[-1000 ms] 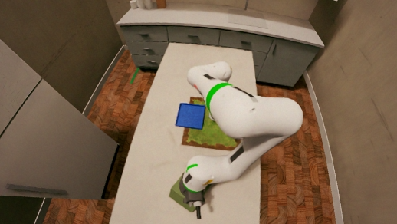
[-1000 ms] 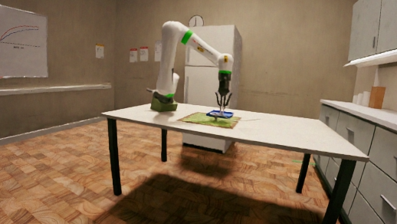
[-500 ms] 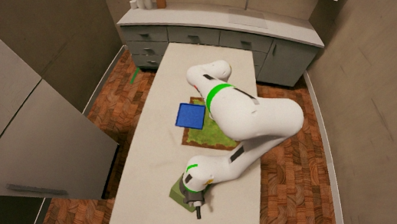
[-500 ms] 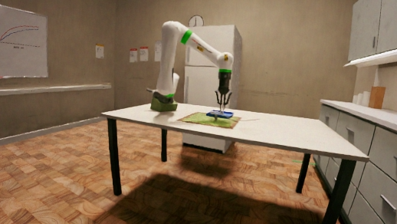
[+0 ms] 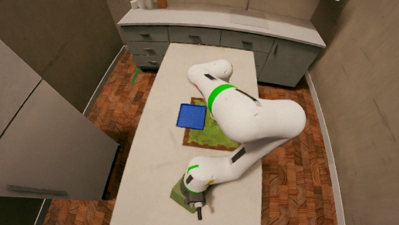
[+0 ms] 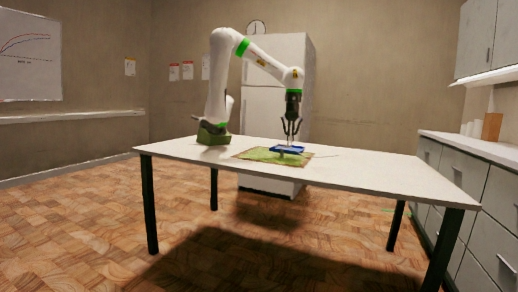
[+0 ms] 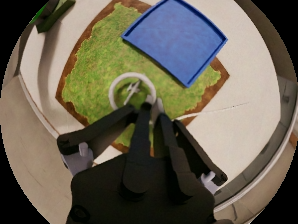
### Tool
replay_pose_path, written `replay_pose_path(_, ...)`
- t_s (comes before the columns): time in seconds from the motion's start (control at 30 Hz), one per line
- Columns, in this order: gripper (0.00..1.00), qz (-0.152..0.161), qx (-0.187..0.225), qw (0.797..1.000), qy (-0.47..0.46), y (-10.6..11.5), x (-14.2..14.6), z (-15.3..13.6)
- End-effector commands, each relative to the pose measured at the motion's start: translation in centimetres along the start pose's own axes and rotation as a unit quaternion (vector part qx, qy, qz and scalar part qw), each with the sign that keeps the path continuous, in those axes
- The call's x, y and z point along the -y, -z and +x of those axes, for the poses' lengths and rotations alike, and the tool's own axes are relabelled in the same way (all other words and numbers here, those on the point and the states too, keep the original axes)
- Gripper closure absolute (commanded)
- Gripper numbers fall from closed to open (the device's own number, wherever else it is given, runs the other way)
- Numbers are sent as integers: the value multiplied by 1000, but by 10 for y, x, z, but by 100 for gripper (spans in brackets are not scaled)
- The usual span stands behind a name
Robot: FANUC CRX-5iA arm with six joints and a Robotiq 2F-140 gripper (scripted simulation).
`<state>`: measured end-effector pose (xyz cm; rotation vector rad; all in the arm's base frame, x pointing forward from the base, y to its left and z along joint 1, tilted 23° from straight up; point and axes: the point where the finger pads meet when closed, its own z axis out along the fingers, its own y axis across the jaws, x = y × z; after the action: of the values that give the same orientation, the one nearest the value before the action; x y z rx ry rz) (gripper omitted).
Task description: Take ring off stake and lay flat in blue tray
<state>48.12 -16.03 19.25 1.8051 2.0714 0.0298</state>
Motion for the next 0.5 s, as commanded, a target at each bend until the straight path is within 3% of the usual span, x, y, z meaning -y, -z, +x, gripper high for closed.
replay_pose_path(0.0, 90, -1, 0, 1000, 0, 3, -1, 0)
replay_pose_path(0.27, 90, -1, 0, 1000, 0, 3, -1, 2)
replay_pose_path(0.47, 90, -1, 0, 1000, 0, 3, -8, 25)
